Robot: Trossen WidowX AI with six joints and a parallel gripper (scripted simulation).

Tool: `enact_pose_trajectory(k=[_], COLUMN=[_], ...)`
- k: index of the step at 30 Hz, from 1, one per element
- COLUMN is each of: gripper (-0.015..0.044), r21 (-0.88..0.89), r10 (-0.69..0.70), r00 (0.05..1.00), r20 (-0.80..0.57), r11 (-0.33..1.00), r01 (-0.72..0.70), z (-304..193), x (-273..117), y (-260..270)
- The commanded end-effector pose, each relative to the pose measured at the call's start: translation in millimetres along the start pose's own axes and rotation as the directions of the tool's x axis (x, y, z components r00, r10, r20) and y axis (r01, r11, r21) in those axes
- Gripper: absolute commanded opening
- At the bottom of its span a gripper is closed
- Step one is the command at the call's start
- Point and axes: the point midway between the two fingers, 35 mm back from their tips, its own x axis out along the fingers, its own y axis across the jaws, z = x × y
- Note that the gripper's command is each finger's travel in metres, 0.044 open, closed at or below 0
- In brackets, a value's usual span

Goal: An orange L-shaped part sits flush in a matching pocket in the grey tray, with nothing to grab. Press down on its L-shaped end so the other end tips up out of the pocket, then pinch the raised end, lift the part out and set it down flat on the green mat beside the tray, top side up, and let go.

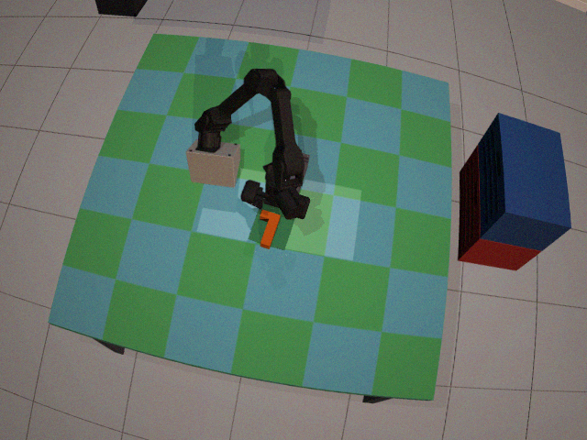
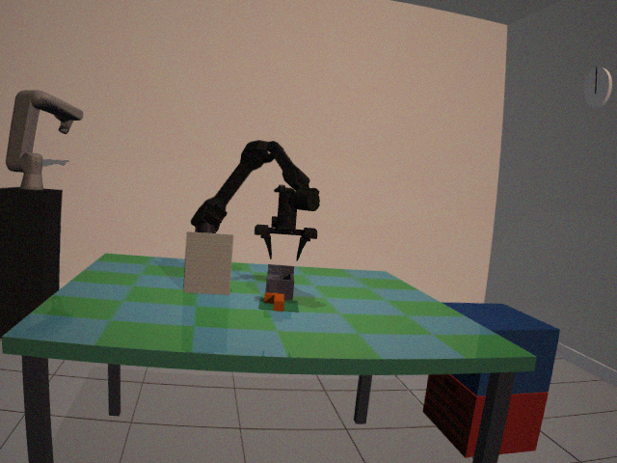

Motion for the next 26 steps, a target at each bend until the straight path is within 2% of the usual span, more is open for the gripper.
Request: enact_pose_trajectory(k=[1,26], gripper=[0.0400,0.0400], r21=[-0.003,-0.003], r10=[0.013,-0.014], r00=[1.000,1.000], r20=[0.003,-0.008], r11=[1.000,1.000], r01=[-0.013,0.014], z=[2.2,-0.7], x=[-15.6,-12.8], y=[3.1,-1.5])
